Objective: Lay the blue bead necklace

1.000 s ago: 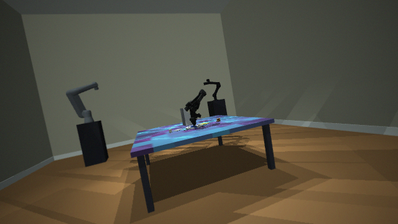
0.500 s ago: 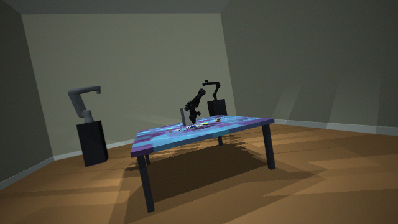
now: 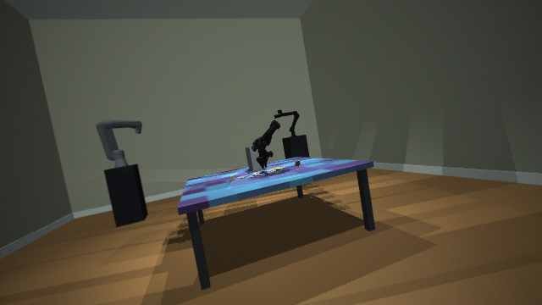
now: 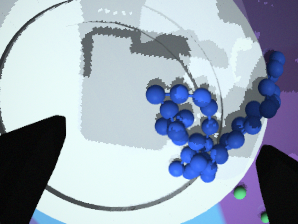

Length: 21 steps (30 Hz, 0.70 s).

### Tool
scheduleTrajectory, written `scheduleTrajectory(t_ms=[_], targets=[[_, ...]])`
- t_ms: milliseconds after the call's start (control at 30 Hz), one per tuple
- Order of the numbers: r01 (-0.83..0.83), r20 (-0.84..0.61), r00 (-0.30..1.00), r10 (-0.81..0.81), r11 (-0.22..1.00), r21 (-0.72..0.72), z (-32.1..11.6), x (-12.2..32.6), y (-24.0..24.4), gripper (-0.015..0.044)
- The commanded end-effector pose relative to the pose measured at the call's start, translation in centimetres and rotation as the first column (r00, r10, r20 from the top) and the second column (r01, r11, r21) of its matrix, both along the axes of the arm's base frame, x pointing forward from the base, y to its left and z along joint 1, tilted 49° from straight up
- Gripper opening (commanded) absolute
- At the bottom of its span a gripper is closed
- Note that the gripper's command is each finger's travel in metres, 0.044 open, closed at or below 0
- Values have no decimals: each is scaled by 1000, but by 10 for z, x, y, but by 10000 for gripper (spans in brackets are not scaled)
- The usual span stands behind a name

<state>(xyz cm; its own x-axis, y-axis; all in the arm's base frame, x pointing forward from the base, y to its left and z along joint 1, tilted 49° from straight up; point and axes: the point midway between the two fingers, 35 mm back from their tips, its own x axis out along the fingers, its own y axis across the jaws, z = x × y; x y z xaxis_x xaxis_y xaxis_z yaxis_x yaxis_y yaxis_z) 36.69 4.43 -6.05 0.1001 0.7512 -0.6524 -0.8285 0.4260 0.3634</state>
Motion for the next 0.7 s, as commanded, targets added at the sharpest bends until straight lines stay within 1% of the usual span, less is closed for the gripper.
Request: scheduleTrajectory(t_ms=[0, 100, 200, 333, 500, 667], targets=[[211, -243, 949, -202, 978, 8, 2, 0, 1, 282], [389, -446, 819, -361, 921, -31, 3, -1, 1, 204], [541, -617, 621, -483, 834, -108, 5, -1, 2, 125], [681, -771, 281, -572, 685, -259, 7, -1, 2, 120], [722, -813, 61, -579, 588, -364, 8, -1, 3, 120], [730, -817, -162, -553, 490, -476, 9, -1, 3, 120]])
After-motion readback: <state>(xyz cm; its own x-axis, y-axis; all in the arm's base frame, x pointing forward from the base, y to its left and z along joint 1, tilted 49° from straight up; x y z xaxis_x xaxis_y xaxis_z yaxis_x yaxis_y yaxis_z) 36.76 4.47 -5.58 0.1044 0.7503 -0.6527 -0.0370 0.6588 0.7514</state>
